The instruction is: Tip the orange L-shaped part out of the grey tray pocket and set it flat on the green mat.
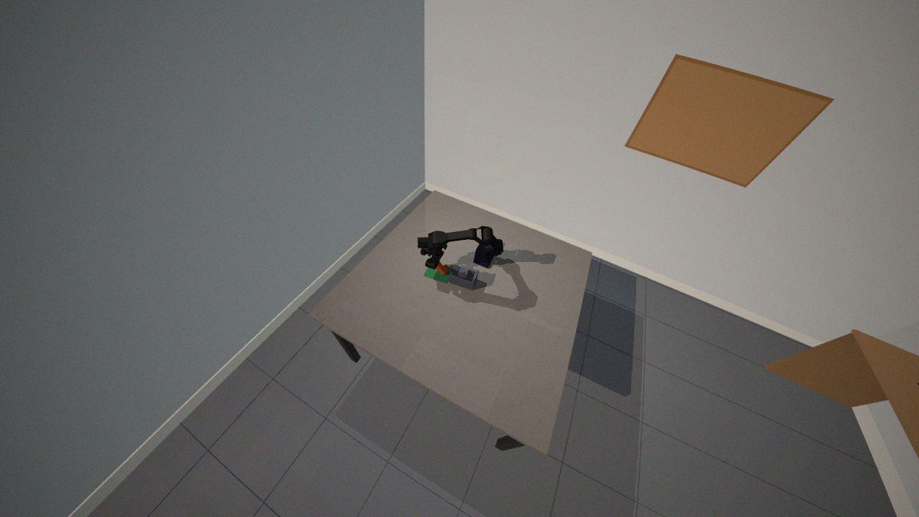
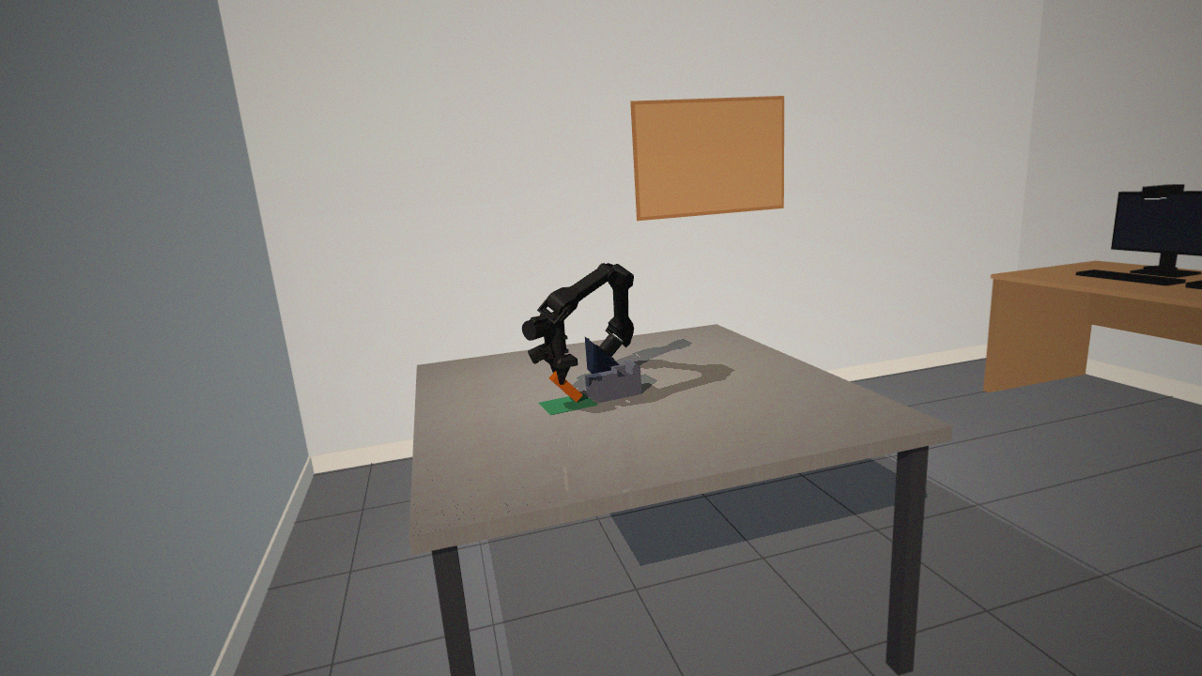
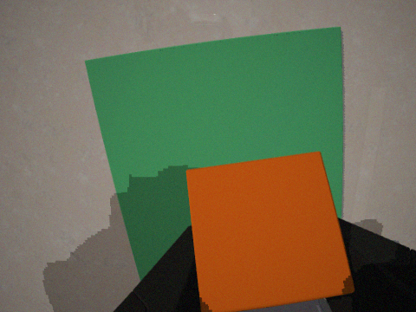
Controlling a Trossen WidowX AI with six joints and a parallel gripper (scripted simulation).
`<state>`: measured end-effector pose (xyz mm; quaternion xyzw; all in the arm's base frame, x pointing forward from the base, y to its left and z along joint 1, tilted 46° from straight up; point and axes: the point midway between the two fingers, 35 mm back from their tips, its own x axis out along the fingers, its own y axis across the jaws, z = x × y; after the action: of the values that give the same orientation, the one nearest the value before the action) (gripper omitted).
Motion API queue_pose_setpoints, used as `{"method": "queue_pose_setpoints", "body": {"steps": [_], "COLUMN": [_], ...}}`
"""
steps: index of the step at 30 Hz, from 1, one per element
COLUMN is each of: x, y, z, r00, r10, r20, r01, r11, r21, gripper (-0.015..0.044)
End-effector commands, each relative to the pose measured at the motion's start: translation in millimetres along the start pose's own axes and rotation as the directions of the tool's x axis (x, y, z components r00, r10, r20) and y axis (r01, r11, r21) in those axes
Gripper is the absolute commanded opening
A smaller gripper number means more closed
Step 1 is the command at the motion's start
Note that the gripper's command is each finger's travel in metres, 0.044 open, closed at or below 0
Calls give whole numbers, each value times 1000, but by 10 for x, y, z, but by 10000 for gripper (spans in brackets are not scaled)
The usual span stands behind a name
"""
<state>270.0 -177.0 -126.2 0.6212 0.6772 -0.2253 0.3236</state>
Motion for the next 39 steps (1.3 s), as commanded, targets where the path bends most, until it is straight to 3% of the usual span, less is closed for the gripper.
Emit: {"method": "queue_pose_setpoints", "body": {"steps": [1, 3, 13, 18, 23, 39], "x": [12, 8, -13, -408, -873, -863], "y": [5, -1, 1, 22, -4, 5], "z": [3, 0, 3, 33, 8, 22], "r00": [1000, 1000, 1000, 1000, 1000, 1000], "r10": [8, 0, 0, 3, 6, 18], "r20": [0, 0, 0, 2, 2, 11], "r01": [-8, 0, 0, -3, -6, -19], "r11": [1000, 1000, 1000, 1000, 1000, 1000], "r21": [5, 0, 0, 3, 7, 11], "gripper": [0, 0, 263, 394, 400, 400]}}
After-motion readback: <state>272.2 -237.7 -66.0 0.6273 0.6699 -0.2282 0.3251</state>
